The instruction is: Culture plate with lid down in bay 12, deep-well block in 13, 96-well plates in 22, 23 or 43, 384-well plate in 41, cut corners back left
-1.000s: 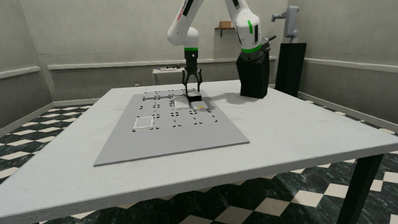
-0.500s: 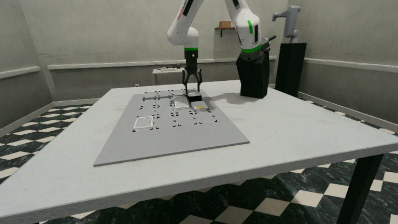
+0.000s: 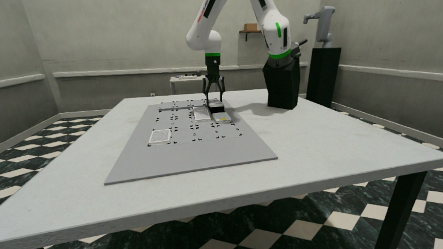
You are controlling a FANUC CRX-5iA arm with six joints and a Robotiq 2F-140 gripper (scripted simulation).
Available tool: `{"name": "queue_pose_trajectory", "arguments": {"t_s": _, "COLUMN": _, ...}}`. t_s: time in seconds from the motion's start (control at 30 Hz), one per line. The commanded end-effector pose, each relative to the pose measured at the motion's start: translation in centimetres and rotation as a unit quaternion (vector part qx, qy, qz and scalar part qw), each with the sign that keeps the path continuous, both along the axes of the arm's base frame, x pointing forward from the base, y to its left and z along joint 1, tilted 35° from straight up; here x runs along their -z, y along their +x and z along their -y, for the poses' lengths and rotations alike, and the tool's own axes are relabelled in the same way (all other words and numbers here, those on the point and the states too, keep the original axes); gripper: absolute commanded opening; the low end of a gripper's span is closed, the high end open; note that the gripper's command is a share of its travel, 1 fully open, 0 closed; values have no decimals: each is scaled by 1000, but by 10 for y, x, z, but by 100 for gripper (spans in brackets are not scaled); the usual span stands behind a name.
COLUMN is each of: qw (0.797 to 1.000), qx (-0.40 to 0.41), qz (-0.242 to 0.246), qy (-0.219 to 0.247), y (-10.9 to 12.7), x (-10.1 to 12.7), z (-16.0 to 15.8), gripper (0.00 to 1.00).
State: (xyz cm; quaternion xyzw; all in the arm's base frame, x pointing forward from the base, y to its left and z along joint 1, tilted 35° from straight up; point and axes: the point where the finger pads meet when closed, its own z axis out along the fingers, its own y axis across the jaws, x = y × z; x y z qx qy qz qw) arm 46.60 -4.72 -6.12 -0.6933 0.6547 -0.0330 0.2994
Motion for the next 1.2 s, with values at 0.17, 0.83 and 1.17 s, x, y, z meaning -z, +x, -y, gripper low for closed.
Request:
{"name": "queue_pose_trajectory", "arguments": {"t_s": 0.17, "qw": 1000, "qx": 0, "qz": 0, "qy": 0, "y": 0, "x": 0, "z": 1, "gripper": 58}}
{"name": "queue_pose_trajectory", "arguments": {"t_s": 0.83, "qw": 1000, "qx": 0, "qz": 0, "qy": 0, "y": 0, "x": 0, "z": 1, "gripper": 10}}
{"name": "queue_pose_trajectory", "arguments": {"t_s": 1.17, "qw": 1000, "qx": 0, "qz": 0, "qy": 0, "y": 0, "x": -1, "z": 1, "gripper": 10}}
